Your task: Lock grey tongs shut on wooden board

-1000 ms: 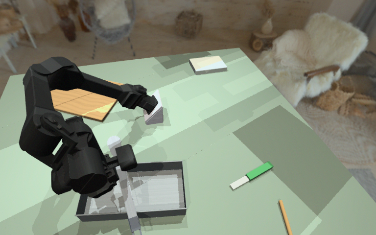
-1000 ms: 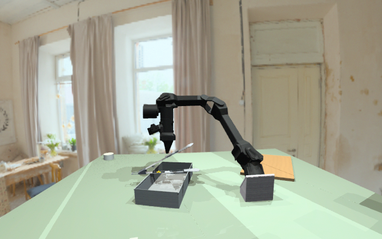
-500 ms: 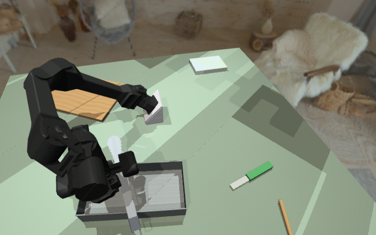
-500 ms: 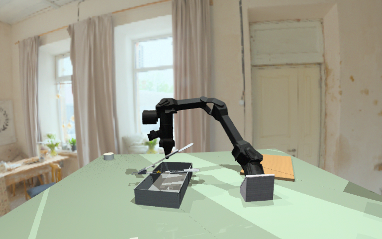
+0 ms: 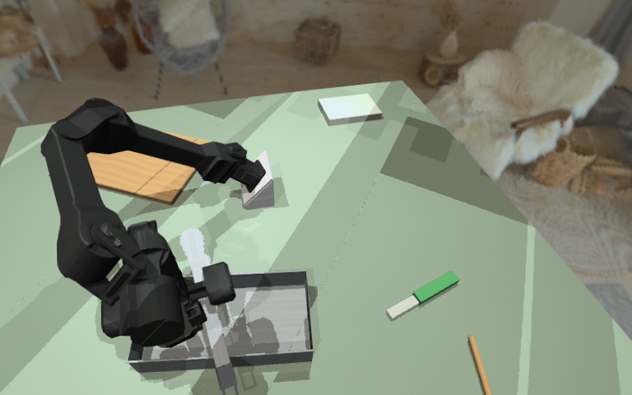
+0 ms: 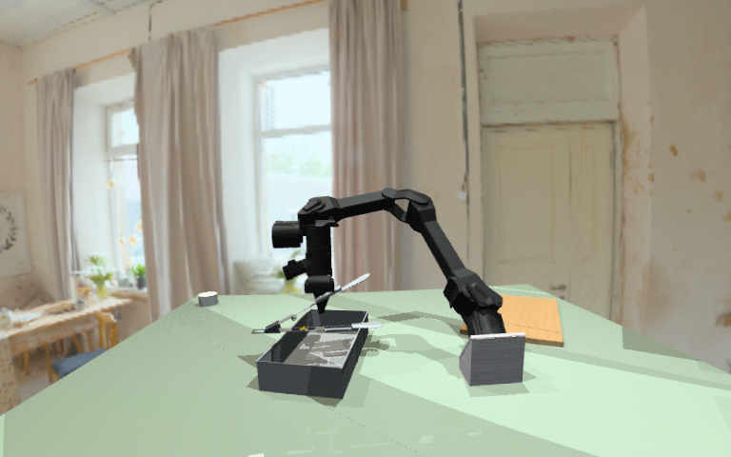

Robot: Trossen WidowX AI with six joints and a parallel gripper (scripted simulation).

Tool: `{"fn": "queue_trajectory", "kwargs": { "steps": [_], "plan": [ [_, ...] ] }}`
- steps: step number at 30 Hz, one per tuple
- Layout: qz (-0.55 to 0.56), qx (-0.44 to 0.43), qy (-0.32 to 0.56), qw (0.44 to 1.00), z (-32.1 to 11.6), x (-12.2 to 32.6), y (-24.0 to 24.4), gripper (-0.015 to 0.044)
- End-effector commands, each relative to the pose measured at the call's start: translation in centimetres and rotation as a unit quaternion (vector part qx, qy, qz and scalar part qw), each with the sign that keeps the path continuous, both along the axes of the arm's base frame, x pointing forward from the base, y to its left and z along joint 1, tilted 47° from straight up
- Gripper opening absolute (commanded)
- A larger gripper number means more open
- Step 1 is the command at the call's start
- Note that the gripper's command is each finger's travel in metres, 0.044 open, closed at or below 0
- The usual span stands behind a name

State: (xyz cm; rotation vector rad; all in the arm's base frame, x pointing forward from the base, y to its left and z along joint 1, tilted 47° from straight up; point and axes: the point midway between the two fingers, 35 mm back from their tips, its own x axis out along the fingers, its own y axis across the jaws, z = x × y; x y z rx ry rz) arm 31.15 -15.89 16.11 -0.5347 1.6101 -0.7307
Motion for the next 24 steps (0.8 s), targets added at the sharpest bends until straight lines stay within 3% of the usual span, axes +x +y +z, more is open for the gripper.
{"fn": "queue_trajectory", "kwargs": {
  "steps": [1, 24],
  "plan": [
    [0.001, -0.002, 0.003, 1.000, -0.2, -0.2, -0.2, -0.0150],
    [0.001, 0.000, 0.002, 1.000, -2.4, 0.3, 1.9, -0.0150]
  ]
}}
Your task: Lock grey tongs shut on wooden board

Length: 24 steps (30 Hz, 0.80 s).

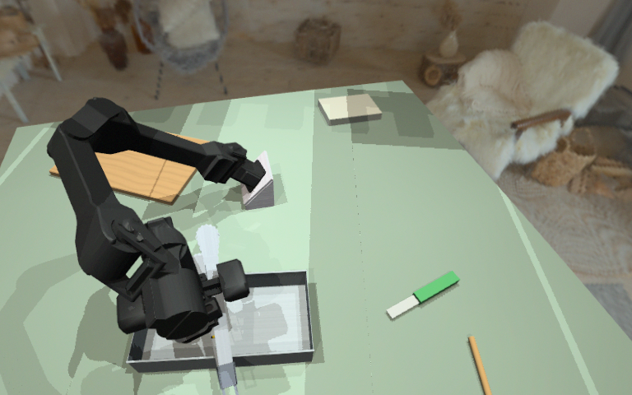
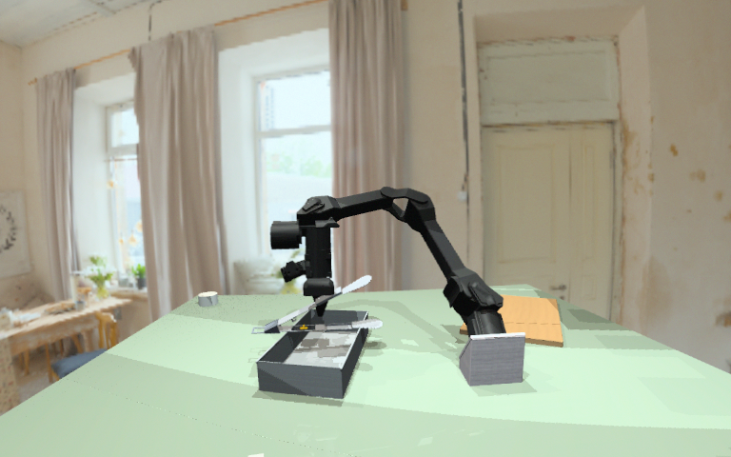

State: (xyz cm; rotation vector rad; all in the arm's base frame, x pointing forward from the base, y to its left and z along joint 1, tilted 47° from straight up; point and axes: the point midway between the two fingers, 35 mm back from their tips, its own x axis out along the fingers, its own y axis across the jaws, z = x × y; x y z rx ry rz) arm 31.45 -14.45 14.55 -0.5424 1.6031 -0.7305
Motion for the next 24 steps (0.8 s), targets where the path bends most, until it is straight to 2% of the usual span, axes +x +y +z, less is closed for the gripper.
{"fn": "queue_trajectory", "kwargs": {
  "steps": [1, 24],
  "plan": [
    [-0.002, 0.003, 0.004, 1.000, -1.0, 0.0, 0.6, -0.0150],
    [-0.002, 0.003, 0.004, 1.000, -3.7, 0.1, 3.2, -0.0150]
  ]
}}
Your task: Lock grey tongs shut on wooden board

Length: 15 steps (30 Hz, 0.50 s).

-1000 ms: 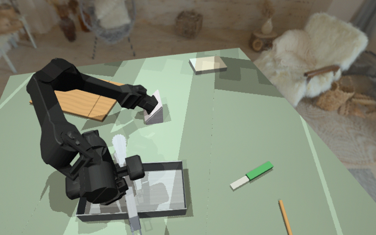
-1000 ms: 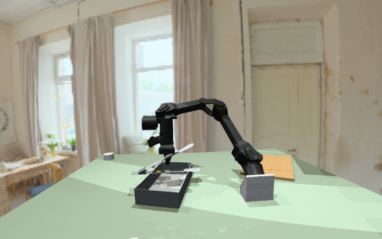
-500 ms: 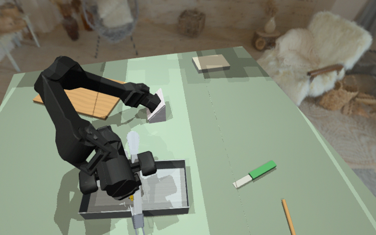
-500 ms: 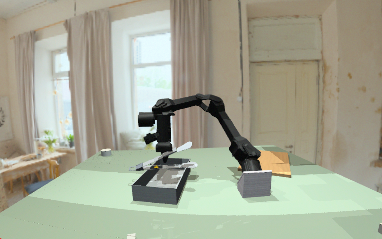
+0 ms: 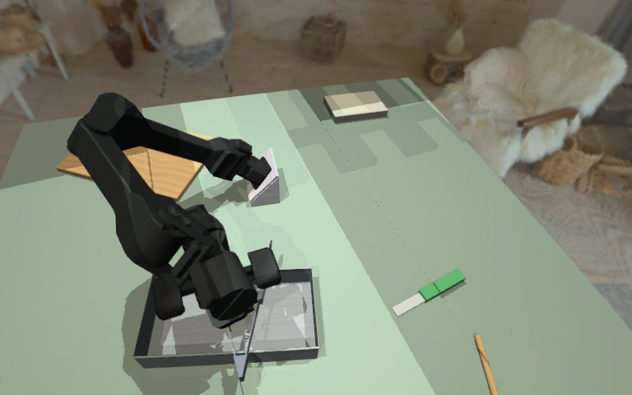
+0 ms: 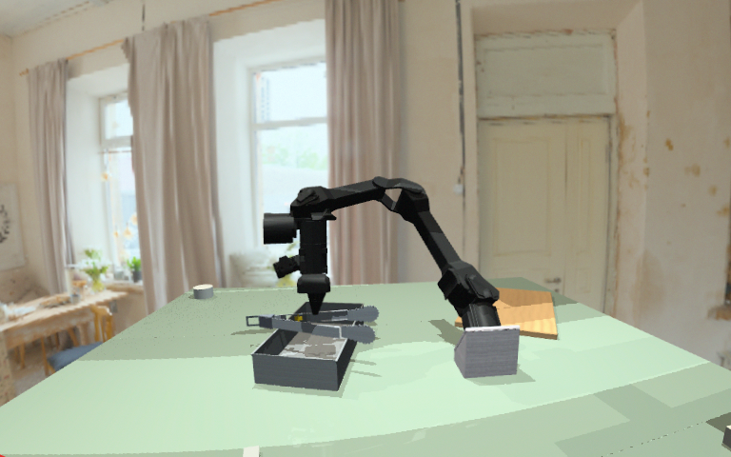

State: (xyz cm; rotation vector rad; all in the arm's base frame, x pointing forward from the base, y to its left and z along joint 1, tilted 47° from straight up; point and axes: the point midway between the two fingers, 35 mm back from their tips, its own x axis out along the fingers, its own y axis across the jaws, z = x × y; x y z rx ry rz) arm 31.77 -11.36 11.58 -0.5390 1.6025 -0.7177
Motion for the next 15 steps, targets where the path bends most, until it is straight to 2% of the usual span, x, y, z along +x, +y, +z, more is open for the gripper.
{"fn": "queue_trajectory", "kwargs": {
  "steps": [1, 15],
  "plan": [
    [-0.005, -0.002, 0.005, 1.000, -0.88, -0.23, 0.23, -0.0150],
    [-0.002, -0.004, 0.003, 1.000, -1.34, -0.18, 1.01, -0.0150]
  ]
}}
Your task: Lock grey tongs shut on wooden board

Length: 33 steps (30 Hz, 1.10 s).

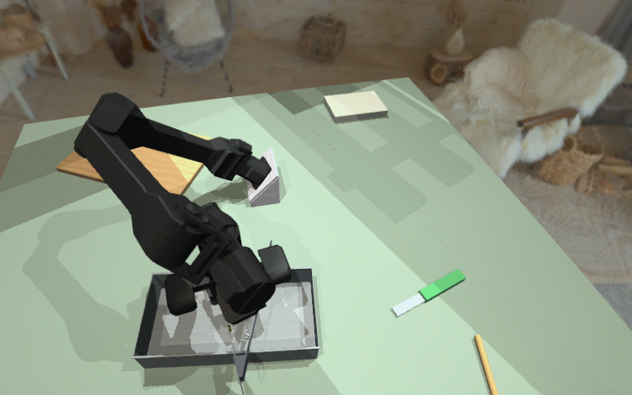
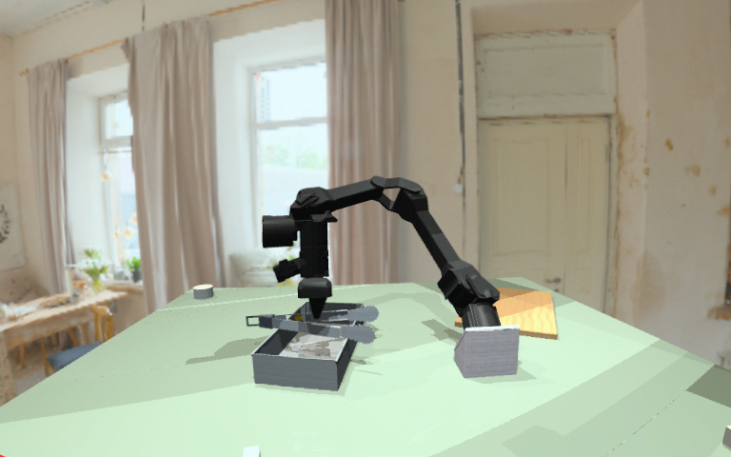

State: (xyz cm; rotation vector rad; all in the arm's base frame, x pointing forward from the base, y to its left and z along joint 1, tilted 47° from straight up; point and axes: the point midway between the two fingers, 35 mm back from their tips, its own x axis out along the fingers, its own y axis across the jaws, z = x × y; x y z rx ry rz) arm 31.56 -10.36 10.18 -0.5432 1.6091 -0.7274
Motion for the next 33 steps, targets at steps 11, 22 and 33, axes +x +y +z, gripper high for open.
{"fn": "queue_trajectory", "kwargs": {
  "steps": [11, 22, 33],
  "plan": [
    [0.000, 0.000, -0.001, 1.000, 0.1, 0.0, 0.0, -0.0150],
    [0.003, 0.000, -0.001, 1.000, 0.3, 0.1, 0.2, -0.0124],
    [0.062, 0.011, -0.007, 0.998, 6.4, 1.2, 7.1, 0.0165]
  ]
}}
